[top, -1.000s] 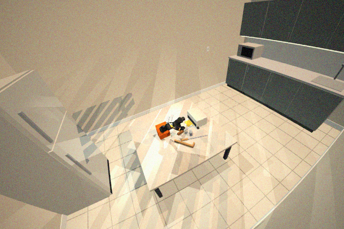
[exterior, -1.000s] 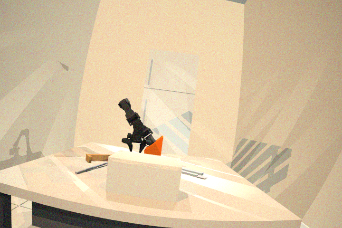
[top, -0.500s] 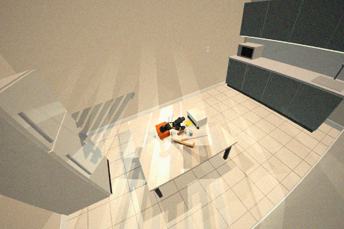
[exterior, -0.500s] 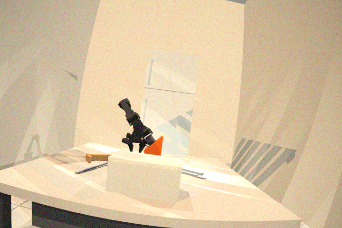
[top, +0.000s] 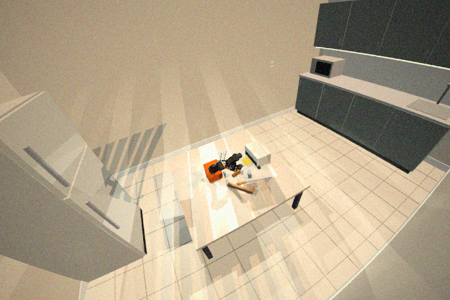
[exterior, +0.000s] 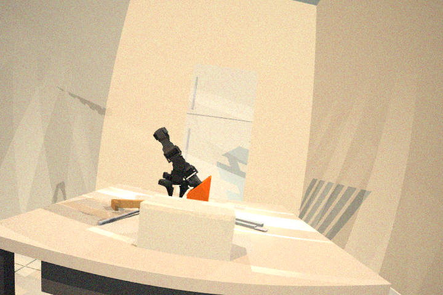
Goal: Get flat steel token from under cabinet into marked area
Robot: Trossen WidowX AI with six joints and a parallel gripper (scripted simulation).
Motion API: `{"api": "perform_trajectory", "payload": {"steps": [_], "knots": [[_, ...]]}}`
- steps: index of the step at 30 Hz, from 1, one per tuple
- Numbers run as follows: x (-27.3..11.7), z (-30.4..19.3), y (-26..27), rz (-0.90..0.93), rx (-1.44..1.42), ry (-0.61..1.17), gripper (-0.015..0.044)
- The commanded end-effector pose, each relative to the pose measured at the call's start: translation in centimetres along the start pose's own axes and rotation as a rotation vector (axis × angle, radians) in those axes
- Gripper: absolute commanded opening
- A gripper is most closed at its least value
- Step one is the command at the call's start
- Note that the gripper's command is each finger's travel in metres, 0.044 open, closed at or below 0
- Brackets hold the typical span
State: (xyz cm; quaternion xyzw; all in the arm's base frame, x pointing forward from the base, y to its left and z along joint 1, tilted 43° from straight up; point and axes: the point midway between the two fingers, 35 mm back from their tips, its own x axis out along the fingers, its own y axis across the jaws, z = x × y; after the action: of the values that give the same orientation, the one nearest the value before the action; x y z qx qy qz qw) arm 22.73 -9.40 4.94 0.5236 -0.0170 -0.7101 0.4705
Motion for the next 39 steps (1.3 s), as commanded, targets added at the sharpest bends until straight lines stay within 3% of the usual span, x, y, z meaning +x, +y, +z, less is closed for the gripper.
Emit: {"api": "perform_trajectory", "payload": {"steps": [1, 39], "knots": [[-0.01, 0.01, 0.00, 0.000, -0.038, -0.001, 0.0270], [-0.02, 0.00, -0.01, 0.000, -0.337, -0.001, 0.0270]]}}
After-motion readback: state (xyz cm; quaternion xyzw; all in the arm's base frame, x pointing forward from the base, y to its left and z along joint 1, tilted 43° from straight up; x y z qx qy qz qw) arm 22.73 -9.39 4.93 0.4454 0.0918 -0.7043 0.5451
